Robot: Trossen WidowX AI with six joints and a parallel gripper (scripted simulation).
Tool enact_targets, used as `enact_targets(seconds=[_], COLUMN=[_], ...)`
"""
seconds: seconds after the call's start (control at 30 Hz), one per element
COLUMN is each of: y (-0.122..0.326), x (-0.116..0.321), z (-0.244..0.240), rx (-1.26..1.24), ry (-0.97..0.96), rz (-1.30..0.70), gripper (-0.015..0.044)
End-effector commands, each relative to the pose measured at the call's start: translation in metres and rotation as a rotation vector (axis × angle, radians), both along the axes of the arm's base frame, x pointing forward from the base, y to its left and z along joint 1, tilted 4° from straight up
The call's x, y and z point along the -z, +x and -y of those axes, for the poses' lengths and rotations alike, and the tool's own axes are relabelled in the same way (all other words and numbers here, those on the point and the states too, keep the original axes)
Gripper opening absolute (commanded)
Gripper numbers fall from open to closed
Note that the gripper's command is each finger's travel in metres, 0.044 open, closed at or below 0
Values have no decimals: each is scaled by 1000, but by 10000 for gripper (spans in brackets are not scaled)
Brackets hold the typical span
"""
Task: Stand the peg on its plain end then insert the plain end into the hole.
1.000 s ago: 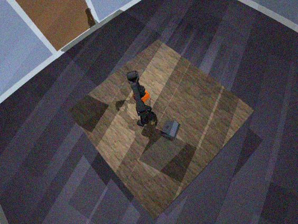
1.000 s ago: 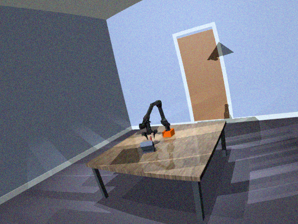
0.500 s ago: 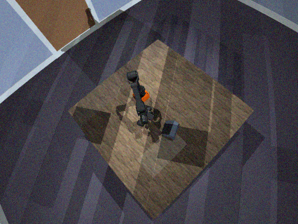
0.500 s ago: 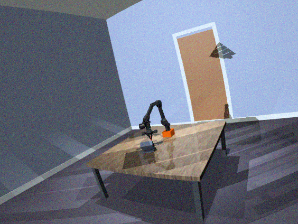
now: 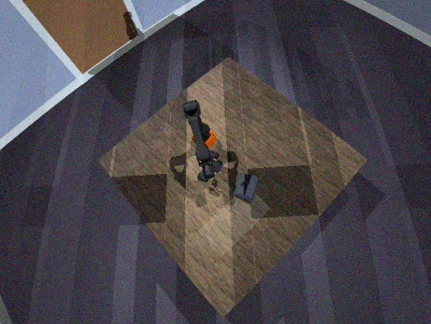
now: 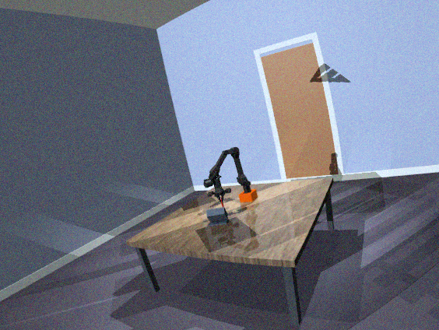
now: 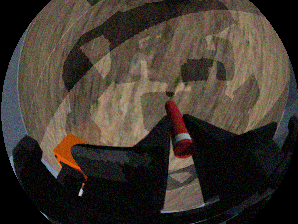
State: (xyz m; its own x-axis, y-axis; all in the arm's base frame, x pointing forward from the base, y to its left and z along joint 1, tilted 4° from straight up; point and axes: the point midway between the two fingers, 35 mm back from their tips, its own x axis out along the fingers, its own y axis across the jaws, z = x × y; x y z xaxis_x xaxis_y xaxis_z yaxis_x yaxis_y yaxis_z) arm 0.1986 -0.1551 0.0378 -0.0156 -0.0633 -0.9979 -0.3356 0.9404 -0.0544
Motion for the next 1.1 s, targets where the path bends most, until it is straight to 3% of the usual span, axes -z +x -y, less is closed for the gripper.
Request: enact_targets(seconds=[0.0,0.3,1.07], y=[2,2,31], x=[-21,-53,-50], z=[0,-4,-10], rx=[3,1,155], ry=[-9,-9,81], rz=[8,6,216], gripper=[0,0,0])
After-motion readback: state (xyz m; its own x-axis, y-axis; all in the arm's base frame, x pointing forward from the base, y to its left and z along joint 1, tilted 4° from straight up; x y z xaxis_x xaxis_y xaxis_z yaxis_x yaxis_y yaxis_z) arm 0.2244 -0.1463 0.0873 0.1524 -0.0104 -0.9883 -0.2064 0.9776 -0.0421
